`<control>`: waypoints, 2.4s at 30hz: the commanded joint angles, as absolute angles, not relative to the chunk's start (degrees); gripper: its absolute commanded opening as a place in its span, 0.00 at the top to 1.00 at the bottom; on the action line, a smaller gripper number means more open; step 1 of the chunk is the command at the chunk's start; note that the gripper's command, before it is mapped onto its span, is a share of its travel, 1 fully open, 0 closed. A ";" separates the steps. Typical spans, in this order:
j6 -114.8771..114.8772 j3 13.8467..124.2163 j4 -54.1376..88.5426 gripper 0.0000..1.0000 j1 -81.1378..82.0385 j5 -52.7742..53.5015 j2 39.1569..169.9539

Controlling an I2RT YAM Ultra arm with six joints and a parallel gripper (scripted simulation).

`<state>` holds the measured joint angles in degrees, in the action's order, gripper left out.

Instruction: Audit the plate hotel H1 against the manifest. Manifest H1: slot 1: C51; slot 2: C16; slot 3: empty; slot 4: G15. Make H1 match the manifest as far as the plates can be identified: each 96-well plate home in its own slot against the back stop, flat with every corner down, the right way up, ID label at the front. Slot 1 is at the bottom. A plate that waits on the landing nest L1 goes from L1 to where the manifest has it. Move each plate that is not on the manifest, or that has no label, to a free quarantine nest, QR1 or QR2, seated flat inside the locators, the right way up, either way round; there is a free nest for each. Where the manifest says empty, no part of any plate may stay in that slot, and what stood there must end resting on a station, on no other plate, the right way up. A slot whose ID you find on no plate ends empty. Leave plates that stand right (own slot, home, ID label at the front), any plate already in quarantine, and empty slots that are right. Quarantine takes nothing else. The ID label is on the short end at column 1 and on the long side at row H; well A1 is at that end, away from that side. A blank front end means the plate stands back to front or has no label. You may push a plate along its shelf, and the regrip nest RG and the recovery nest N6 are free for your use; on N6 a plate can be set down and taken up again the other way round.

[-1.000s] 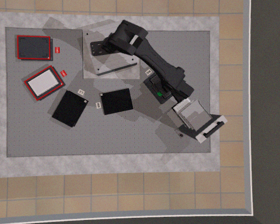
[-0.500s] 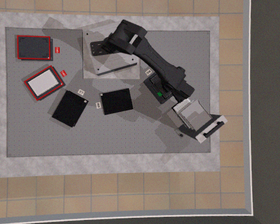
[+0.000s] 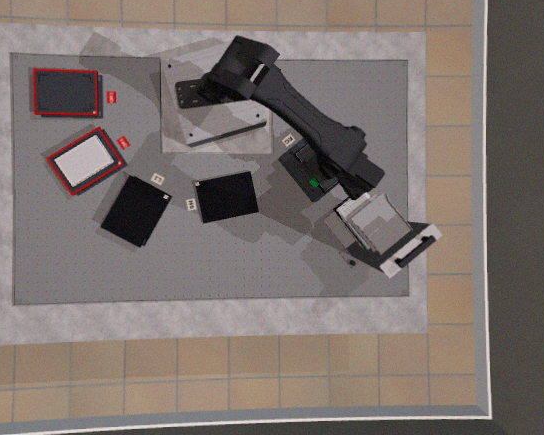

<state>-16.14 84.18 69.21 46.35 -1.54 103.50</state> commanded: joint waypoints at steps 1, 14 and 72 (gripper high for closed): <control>-16.29 86.54 72.14 0.14 46.43 -1.53 101.82; -16.43 93.10 78.79 0.14 46.57 -1.54 101.74; -35.60 94.43 84.26 0.14 29.43 -0.91 97.27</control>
